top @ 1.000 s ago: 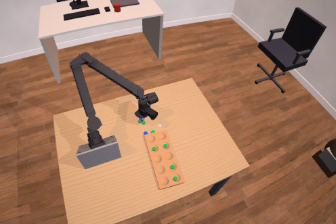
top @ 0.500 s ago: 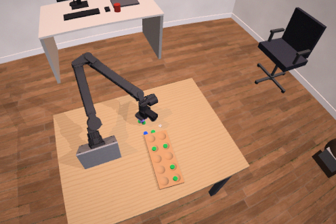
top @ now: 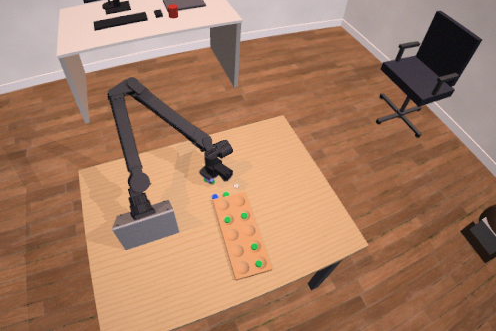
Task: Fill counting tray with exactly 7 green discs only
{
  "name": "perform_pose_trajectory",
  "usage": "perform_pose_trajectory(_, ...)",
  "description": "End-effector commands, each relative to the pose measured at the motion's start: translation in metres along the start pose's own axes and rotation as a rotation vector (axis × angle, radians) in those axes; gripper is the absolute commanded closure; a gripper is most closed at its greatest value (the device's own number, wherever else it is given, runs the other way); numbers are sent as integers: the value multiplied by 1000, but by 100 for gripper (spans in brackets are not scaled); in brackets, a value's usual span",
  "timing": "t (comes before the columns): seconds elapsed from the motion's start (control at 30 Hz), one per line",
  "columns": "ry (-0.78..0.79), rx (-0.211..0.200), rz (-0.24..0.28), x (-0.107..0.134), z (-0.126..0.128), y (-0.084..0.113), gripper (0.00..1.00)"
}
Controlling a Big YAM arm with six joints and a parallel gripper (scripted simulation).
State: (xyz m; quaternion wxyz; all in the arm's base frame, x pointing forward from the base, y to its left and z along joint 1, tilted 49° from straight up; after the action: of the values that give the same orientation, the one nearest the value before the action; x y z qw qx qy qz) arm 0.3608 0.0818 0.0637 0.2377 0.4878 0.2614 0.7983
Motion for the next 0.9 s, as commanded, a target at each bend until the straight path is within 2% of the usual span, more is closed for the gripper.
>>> perform_pose_trajectory(0.0,-15,6,-2,-2,-1,-6,56)
perform_pose_trajectory(0.87,-15,5,-2,-2,-1,-10,56)
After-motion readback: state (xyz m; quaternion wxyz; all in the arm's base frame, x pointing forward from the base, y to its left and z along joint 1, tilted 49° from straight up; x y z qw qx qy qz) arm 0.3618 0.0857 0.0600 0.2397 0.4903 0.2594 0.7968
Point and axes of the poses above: the point where the finger pads meet when closed, its own y axis back along the fingers, its own z axis across the jaws, x = y × z, the point moved 6 cm from there along y, back along the fingers, and after that the axes turned 1 degree about y, right-handed, at the moved point
